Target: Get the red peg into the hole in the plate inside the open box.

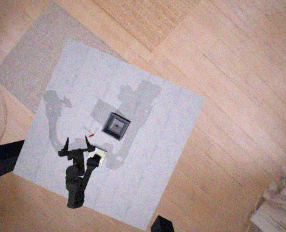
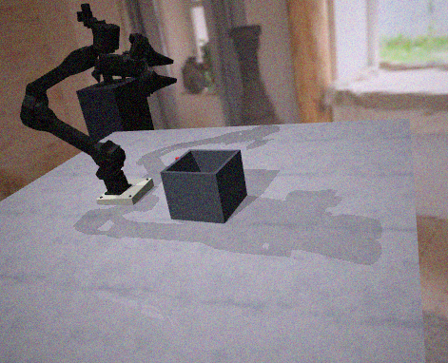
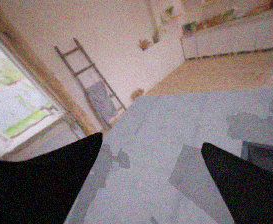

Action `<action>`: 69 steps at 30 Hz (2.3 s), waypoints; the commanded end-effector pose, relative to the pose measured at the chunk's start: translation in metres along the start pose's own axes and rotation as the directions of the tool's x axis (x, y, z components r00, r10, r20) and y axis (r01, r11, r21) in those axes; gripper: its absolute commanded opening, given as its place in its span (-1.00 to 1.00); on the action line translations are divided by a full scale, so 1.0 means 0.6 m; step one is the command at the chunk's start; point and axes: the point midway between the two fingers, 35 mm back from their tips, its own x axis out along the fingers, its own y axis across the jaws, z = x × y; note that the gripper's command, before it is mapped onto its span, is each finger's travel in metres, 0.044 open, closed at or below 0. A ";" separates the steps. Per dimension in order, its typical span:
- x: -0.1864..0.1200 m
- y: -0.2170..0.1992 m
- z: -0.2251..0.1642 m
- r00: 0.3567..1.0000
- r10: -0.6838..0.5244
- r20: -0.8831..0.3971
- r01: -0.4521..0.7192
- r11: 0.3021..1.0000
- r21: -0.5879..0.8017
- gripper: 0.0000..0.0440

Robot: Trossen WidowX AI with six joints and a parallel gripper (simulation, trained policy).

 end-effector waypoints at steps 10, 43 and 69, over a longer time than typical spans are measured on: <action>0.022 -0.055 -0.066 0.970 -0.106 -0.218 0.180 0.918 0.354 1.00; 0.046 -0.084 -0.245 0.659 -0.095 -0.746 0.742 0.246 0.624 1.00; 0.067 -0.087 -0.347 0.382 -0.213 -0.899 0.902 -0.126 0.413 1.00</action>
